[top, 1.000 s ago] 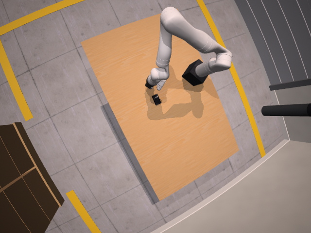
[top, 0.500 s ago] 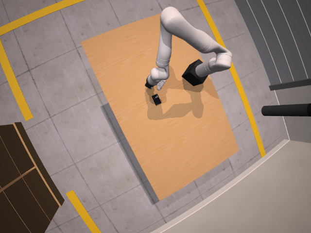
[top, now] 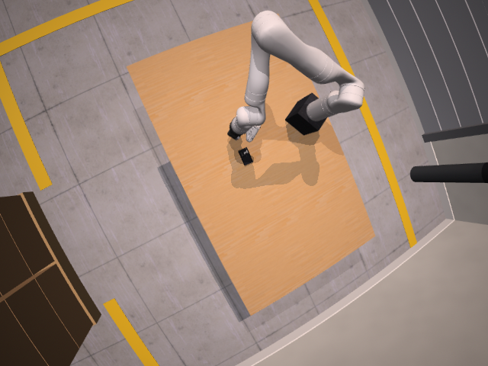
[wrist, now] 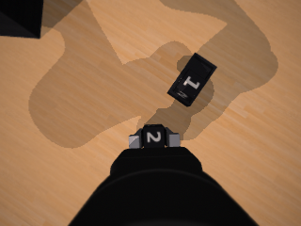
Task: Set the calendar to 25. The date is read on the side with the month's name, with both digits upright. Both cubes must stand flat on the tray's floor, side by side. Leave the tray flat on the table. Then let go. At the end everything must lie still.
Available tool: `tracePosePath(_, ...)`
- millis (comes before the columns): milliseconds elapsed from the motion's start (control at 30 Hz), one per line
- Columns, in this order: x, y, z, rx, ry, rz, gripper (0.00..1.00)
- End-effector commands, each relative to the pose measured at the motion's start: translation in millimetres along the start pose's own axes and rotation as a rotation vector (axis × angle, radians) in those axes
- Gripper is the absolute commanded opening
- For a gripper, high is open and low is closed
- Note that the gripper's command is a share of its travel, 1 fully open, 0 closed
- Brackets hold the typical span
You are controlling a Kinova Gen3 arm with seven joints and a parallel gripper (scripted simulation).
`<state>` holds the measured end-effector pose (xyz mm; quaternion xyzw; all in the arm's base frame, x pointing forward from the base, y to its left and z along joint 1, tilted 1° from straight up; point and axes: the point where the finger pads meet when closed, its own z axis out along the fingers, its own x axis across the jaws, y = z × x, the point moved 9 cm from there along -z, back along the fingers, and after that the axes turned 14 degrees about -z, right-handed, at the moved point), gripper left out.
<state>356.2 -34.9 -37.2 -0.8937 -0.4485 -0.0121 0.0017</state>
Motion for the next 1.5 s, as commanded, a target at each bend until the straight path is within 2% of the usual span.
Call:
tracePosePath(0,0.2,0.4,-0.4,-0.001,0.0,0.0,0.6)
tracePosePath(1467,0.2,0.4,3.4,-0.001,0.0,0.0,0.6)
